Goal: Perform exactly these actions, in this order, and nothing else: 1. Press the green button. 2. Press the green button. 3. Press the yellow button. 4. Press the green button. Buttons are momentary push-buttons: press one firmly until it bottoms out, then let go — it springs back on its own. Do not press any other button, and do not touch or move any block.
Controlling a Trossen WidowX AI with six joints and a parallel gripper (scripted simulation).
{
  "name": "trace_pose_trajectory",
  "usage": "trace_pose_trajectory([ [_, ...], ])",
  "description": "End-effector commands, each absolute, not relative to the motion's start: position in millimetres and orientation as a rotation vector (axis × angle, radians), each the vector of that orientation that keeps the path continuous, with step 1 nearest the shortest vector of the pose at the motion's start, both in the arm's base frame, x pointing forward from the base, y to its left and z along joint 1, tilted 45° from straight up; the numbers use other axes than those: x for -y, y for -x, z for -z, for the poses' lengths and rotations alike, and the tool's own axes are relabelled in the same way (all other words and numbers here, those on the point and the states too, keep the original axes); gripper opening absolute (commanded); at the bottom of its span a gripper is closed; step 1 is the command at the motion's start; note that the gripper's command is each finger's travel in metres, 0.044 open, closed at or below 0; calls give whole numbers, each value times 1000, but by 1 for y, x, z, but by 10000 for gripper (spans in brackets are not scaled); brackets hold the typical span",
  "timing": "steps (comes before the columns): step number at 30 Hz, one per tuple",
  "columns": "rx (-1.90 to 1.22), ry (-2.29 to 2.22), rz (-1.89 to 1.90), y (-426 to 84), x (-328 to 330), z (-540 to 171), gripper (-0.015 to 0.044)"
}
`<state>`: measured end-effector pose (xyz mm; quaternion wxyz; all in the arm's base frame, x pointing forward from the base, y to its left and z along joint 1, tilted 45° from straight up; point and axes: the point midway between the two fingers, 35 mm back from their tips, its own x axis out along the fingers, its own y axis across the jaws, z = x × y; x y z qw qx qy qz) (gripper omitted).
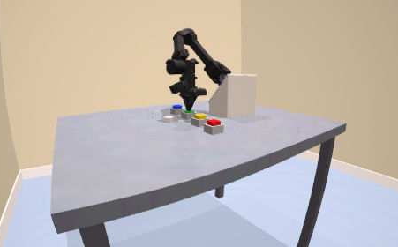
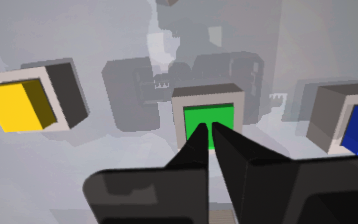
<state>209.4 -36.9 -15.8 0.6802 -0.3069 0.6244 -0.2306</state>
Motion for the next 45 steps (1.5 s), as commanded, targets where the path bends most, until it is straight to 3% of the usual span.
trace_pose_trajectory([
  [1, -1405, 696, 519, -209, 38, 16, 20],
  [24, -1407, 693, 515, -199, -32, -51, 20],
  [36, -1406, 685, 509, -217, -125, 37, 20],
  [45, -1404, 687, 512, -224, -83, 82, 20],
])
